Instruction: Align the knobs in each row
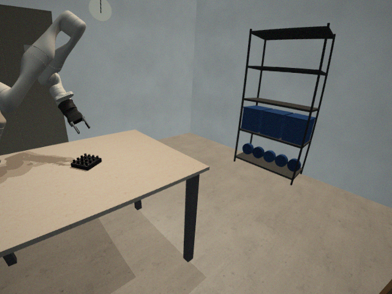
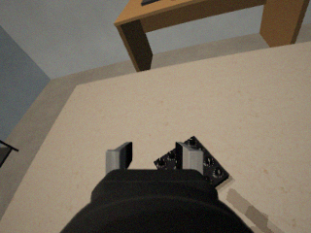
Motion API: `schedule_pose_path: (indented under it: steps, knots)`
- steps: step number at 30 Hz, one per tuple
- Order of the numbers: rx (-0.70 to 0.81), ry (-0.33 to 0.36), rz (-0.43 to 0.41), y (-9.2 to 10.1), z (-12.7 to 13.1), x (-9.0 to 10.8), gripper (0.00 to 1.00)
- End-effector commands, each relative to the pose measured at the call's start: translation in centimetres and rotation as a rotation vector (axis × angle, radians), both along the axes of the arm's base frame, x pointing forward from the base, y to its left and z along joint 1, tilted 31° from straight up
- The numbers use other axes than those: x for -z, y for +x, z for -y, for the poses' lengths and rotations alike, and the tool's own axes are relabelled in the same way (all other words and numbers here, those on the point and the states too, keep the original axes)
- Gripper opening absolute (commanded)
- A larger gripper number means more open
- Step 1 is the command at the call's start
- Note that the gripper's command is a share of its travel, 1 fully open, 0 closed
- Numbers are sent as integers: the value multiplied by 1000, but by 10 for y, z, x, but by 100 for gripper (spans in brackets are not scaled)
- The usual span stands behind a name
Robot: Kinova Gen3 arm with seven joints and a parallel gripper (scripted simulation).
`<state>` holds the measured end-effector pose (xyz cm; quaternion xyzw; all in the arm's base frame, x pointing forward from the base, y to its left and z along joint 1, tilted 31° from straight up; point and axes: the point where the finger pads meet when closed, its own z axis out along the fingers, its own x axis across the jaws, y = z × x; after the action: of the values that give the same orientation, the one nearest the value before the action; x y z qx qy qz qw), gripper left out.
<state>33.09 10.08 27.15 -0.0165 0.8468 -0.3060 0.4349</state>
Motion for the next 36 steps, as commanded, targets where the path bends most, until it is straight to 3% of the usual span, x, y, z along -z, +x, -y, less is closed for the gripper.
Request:
schedule_pose_path:
  steps: [1, 16, 36]
  knots:
    - [0, -2, -1, 0, 1, 0, 100]
    - [-63, -135, -138, 2, 8, 14, 100]
    - [-94, -190, -201, 3, 12, 21, 100]
